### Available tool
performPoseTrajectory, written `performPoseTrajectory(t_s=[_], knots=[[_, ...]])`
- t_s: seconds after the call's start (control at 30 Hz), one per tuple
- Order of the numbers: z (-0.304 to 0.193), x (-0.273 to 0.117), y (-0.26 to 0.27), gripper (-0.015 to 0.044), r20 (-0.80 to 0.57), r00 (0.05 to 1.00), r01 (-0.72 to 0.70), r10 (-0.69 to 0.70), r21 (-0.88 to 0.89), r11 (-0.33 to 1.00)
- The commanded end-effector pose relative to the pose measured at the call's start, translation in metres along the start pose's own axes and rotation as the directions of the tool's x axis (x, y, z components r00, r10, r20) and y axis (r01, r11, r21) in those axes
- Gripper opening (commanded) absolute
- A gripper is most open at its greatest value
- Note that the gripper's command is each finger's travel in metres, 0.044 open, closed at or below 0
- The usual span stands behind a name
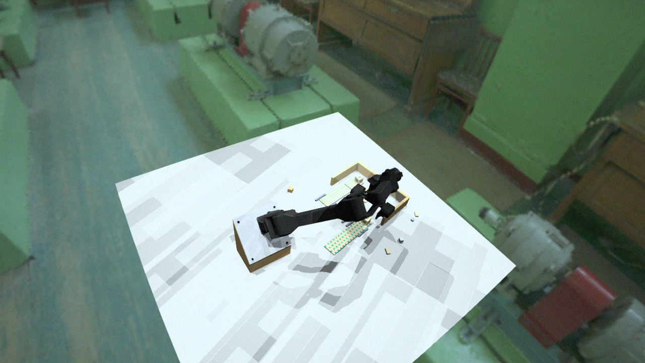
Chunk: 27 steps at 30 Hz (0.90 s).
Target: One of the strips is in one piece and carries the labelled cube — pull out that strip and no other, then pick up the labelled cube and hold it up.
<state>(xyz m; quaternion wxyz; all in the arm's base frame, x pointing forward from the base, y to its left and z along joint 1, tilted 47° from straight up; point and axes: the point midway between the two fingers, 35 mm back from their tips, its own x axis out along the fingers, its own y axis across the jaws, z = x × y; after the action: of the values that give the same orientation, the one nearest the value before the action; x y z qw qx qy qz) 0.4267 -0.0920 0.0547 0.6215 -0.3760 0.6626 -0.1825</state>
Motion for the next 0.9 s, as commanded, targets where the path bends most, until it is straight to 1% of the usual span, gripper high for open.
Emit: performPoseTrajectory(t_s=[0.0, 0.07, 0.1, 0.87], knots=[[0.003, 0.006, -0.001, 0.0309, -0.007, 1.000, 0.003, -0.003, 0.000, 1.000], [0.003, 0.009, -0.001, 0.0256, -0.007, 1.000, 0.003, -0.003, 0.000, 1.000], [0.003, 0.011, -0.001, 0.0250, -0.007, 1.000, 0.003, -0.003, 0.000, 1.000], [0.003, 0.048, -0.001, 0.0250, -0.008, 1.000, 0.005, -0.005, 0.000, 1.000]])
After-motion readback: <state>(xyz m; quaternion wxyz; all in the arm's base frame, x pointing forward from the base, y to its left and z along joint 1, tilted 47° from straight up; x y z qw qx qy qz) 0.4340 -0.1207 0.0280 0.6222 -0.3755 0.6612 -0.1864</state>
